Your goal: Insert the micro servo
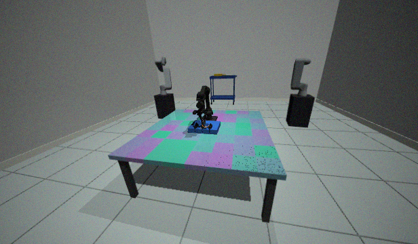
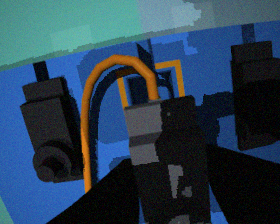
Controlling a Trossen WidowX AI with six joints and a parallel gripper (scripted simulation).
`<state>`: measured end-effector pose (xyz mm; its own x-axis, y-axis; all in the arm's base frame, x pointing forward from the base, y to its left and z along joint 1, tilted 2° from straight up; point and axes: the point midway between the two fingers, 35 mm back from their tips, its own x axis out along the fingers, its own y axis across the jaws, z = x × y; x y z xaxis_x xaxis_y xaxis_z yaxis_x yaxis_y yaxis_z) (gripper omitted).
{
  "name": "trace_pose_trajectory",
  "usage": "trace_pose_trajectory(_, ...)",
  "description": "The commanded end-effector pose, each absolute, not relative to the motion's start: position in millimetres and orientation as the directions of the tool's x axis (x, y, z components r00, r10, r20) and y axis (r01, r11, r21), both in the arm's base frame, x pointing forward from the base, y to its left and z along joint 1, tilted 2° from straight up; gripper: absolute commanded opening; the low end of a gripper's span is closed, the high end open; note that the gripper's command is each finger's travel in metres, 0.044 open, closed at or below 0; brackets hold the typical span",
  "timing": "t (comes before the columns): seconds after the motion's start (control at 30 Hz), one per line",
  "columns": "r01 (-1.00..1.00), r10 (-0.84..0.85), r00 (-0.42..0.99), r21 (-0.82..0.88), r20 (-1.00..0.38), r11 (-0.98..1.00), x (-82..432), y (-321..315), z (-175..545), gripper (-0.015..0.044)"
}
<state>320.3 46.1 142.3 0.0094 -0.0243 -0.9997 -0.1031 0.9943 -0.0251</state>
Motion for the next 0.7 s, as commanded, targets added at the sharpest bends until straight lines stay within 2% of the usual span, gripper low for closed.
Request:
trace_pose_trajectory(0.0,-0.107,-0.025,0.025,-0.027,-0.999,0.994,334,47,147,0.0)
trace_pose_trajectory(0.67,-0.107,-0.025,0.025,-0.027,-0.999,0.994,334,47,127,0.0)
